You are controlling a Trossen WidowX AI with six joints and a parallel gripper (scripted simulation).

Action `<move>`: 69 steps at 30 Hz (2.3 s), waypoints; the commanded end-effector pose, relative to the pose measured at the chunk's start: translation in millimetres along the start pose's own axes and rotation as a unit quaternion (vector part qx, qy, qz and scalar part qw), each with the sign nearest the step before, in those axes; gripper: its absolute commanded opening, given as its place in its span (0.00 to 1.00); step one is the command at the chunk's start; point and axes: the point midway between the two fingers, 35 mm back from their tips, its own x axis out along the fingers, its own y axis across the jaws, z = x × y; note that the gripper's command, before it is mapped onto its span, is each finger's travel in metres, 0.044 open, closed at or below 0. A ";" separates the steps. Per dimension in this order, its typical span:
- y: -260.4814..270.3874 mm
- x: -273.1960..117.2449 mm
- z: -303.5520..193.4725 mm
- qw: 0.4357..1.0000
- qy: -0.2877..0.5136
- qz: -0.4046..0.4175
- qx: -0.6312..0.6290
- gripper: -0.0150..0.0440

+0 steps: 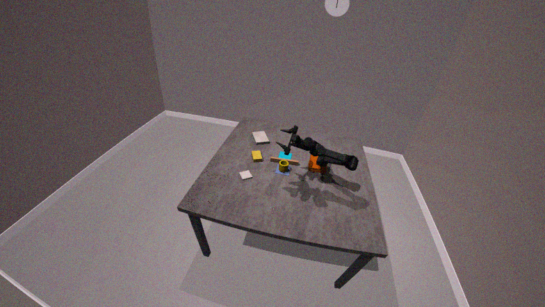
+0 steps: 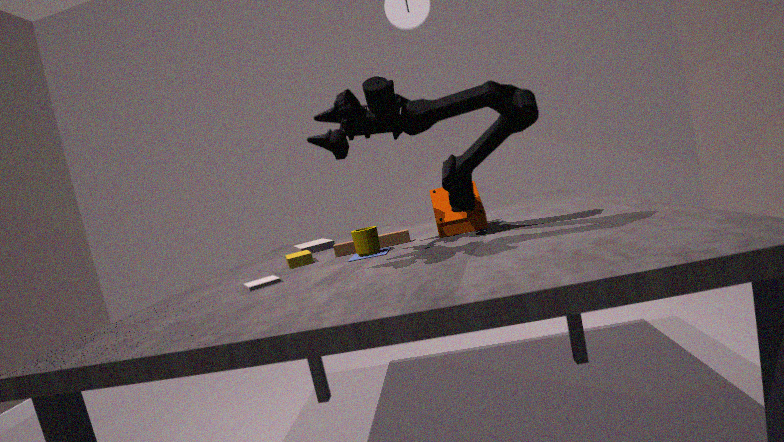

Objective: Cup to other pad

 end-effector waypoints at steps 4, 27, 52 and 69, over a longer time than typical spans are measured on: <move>6.9 17.0 -53.1 0.990 0.131 0.033 0.041 0.75; 61.8 -70.4 -225.2 0.468 0.751 -0.017 0.466 0.54; 76.7 -68.6 -239.5 0.468 0.751 -0.018 0.466 0.54; 96.2 -72.6 -259.3 0.468 0.751 -0.017 0.466 0.54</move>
